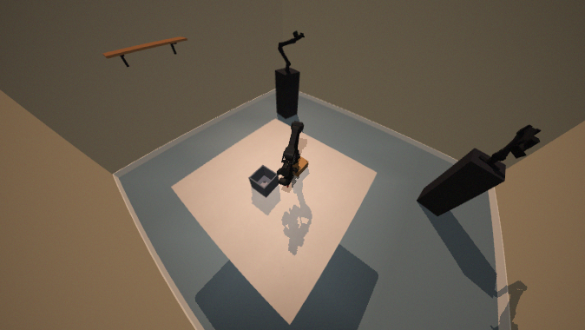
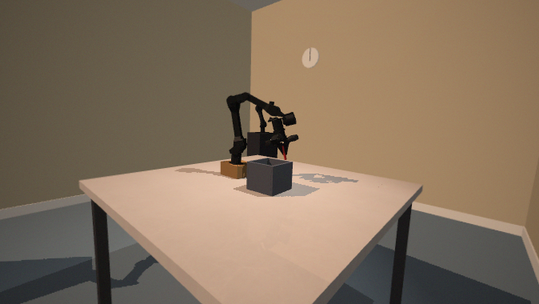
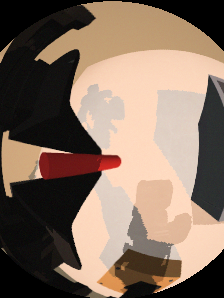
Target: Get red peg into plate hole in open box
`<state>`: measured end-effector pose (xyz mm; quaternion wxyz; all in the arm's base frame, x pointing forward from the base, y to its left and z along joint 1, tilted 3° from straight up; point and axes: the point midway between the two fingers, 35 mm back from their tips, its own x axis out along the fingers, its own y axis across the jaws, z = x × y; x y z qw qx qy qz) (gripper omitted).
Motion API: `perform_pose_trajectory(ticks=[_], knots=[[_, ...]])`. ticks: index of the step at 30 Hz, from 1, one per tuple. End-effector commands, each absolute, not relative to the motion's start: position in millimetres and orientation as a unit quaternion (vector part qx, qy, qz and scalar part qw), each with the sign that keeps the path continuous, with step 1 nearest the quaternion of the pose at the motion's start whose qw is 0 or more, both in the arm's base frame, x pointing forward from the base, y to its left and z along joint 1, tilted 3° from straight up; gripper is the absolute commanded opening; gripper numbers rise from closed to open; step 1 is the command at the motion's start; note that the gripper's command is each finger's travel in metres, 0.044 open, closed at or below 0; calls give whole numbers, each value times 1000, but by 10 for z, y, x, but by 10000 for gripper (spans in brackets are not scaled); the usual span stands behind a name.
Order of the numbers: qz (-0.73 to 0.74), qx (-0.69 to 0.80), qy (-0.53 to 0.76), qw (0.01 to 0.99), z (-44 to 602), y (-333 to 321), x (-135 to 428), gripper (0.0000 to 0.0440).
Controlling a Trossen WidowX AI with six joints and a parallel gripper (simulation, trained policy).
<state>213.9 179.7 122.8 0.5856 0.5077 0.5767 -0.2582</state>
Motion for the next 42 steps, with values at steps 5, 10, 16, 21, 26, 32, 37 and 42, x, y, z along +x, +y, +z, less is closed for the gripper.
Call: perform_pose_trajectory(ticks=[5, 10, 16, 21, 26, 32, 37, 42], knots=[[-250, 518, 544, 611, 1570, 1578, 2349, 0], [-259, 518, 523, 625, 1702, 1379, 2470, 0], [-282, 514, 506, 632, 1749, 1133, 2571, 0], [-304, 508, 500, 633, 1741, 943, 2630, 0], [-323, 501, 498, 630, 1714, 779, 2681, 0], [-342, 494, 499, 624, 1667, 612, 2741, 0], [-355, 488, 503, 618, 1617, 494, 2787, 0], [-365, 482, 510, 612, 1557, 395, 2830, 0]])
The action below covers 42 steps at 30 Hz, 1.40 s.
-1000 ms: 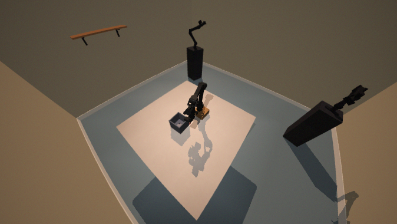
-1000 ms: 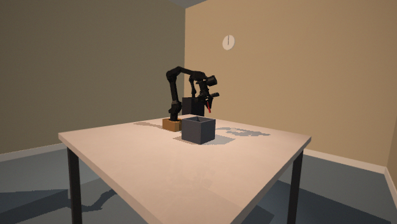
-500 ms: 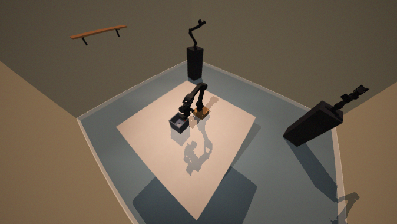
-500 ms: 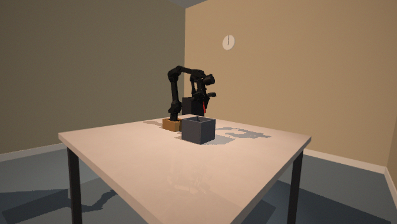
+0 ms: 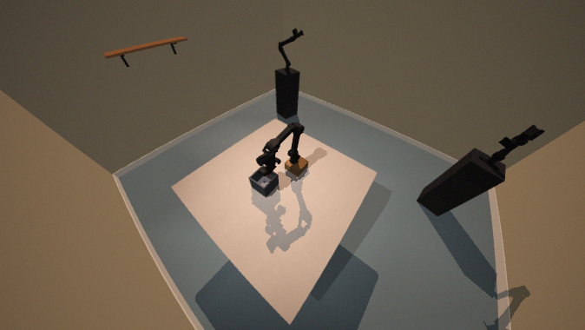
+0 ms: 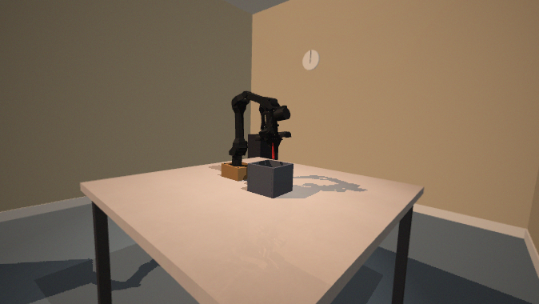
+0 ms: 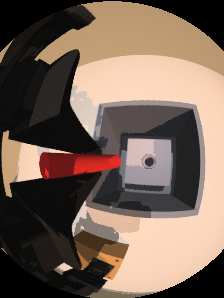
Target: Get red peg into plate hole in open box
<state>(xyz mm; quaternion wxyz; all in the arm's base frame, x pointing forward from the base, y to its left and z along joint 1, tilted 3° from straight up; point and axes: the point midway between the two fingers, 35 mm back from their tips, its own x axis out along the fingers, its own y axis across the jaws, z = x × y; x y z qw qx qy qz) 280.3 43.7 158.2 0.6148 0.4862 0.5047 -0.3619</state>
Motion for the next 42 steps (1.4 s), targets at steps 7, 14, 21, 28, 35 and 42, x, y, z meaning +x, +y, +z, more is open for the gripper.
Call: perform_pose_trajectory(ticks=[7, 14, 21, 28, 35, 42], knots=[[-376, 474, 518, 604, 1442, 269, 2889, 0], [-383, 467, 531, 595, 1254, 178, 2937, 0], [-381, 465, 546, 583, 1050, 159, 2984, 13], [-375, 466, 553, 580, 893, 143, 3054, 13], [-368, 459, 563, 580, 713, 138, 3099, 9], [-367, 448, 569, 584, 549, 125, 3133, 0]])
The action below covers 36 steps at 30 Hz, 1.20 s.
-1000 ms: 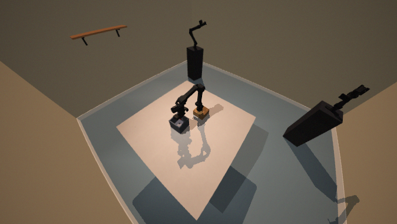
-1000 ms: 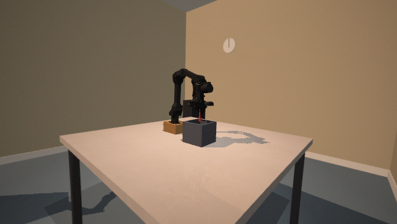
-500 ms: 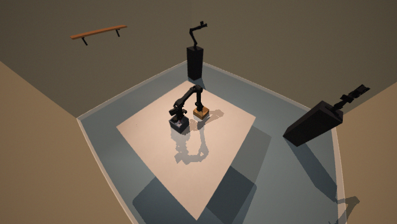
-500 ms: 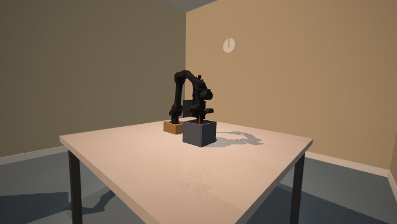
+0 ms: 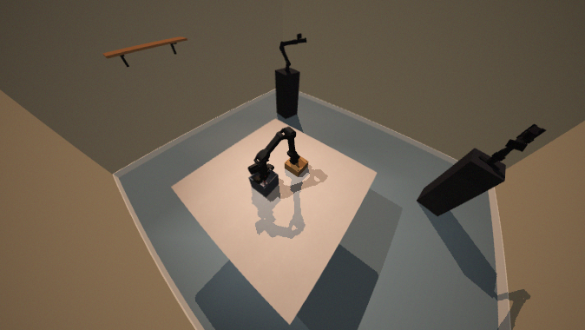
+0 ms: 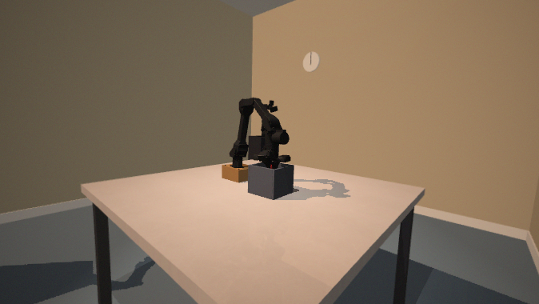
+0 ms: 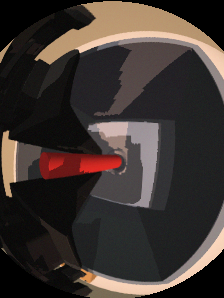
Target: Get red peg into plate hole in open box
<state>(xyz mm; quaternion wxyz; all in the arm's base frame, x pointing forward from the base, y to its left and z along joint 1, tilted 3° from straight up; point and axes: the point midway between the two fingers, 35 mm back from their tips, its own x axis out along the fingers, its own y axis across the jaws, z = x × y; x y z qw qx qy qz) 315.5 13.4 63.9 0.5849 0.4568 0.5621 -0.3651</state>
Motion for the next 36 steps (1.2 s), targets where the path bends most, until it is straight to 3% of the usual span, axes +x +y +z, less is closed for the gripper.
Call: perform_pose_trajectory(ticks=[1, 3, 9, 14, 24, 36], knots=[[-368, 446, 569, 584, 532, 120, 3137, 0], [-369, 442, 571, 585, 507, 114, 3145, 13], [-370, 433, 580, 583, 448, 122, 3165, 110], [-368, 436, 589, 573, 484, 122, 3194, 109], [-346, 479, 602, 537, 720, 115, 3312, 171], [-311, 527, 608, 505, 1031, 108, 3424, 213]])
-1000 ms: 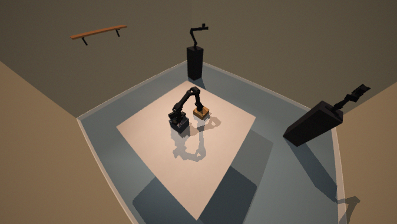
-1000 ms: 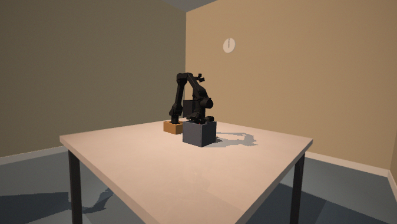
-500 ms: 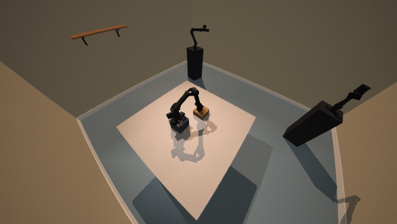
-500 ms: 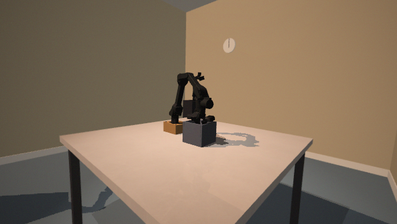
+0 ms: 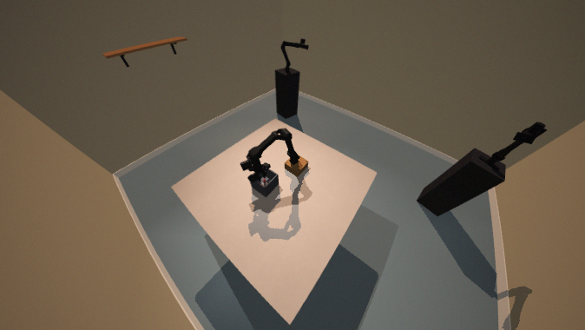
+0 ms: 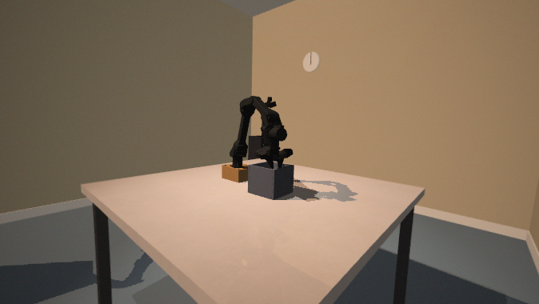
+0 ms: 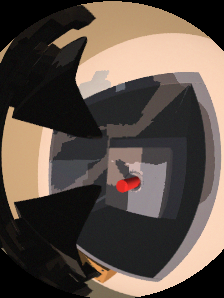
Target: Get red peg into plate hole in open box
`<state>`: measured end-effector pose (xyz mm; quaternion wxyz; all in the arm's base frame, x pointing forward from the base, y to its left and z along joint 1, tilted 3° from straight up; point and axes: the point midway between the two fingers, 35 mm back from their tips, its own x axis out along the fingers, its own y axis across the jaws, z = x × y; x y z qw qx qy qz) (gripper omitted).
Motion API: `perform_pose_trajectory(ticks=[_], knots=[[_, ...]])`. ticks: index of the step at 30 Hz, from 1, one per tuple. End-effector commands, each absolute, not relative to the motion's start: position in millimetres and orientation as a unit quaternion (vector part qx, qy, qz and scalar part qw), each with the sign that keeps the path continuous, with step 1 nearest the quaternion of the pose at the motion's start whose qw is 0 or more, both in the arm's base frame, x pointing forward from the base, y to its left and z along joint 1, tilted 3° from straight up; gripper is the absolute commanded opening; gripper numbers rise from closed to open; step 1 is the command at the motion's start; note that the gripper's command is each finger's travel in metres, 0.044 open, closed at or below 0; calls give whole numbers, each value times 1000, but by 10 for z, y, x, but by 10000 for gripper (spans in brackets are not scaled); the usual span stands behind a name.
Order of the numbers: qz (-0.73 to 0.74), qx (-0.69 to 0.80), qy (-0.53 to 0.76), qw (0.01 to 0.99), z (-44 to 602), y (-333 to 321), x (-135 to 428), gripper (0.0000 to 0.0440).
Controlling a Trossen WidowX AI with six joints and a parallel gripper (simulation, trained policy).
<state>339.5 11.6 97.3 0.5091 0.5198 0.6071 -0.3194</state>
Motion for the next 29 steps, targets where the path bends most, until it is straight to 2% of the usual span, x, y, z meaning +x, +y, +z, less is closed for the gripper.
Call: perform_pose_trajectory(ticks=[1, 7, 12, 29], knots=[[-308, 530, 609, 503, 1053, 106, 3433, 215], [-293, 547, 609, 494, 1177, 84, 3487, 230], [-279, 555, 608, 495, 1266, 48, 3541, 190], [-230, 567, 610, 504, 1302, -68, 3786, 174]])
